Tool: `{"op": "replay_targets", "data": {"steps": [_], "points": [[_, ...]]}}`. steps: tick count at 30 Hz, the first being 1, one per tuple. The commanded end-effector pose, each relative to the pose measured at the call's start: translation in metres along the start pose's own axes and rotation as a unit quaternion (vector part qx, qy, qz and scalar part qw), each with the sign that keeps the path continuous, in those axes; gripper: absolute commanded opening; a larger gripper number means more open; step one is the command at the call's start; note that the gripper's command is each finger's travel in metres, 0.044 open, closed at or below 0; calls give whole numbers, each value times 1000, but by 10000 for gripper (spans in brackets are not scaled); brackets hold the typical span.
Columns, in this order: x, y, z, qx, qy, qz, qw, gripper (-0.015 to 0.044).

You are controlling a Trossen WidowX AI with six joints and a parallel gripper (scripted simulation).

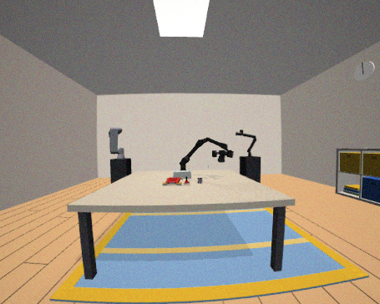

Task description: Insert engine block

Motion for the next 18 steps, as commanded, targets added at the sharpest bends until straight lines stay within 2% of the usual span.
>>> {"op": "replay_targets", "data": {"steps": [1, 2, 18], "points": [[0, 0, 0, 0, 0, 0, 1000, 426], [-1, 0, 0, -2, 1, -2, 1000, 440], [-54, 31, 29, -162, 85, -157, 970, 440]]}}
Point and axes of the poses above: the point midway between the two fingers, 35 mm back from their tips, its own x axis back along the fingers, its own z axis across the jaws, y = z × x, the point moved 3 cm from there along x, back along the fingers, and after that the axes turned 13 degrees about x, right-handed, at the moved point
